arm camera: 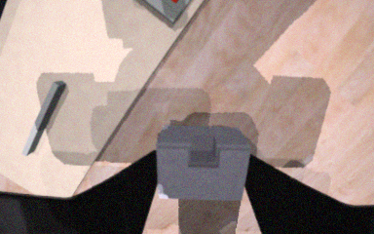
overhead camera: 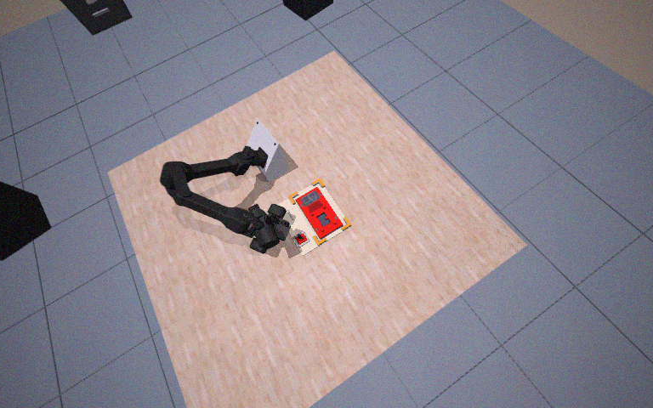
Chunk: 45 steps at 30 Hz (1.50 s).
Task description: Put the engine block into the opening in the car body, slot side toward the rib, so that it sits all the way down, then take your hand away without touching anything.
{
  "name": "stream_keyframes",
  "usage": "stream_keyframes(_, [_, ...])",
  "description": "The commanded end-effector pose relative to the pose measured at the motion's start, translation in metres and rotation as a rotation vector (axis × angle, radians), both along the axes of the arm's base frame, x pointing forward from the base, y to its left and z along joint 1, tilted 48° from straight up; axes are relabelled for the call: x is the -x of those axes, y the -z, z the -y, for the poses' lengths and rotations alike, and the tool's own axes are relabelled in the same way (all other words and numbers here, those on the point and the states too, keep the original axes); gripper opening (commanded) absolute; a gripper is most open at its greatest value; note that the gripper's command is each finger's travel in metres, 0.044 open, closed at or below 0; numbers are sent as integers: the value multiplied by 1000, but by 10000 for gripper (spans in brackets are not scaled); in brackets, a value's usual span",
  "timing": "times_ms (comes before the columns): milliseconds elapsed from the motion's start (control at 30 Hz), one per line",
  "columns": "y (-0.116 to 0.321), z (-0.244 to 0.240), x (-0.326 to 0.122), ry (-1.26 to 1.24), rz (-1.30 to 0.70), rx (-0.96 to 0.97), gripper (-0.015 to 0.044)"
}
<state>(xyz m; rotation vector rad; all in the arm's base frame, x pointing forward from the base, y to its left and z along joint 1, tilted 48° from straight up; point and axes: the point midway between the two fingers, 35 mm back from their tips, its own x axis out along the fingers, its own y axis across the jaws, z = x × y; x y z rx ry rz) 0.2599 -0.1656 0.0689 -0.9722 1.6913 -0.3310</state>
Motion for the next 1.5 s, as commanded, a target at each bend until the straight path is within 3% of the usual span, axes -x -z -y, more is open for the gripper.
stream_keyframes(0, [-3,-5,-1,-1,-4,-5,52])
stream_keyframes(67, [-7,-9,-3,-1,-3,-7,0])
stream_keyframes(1267, [-86,-85,-13,0,-5,-7,0])
stream_keyframes(1467, [-77,-76,-11,0,-5,-6,0])
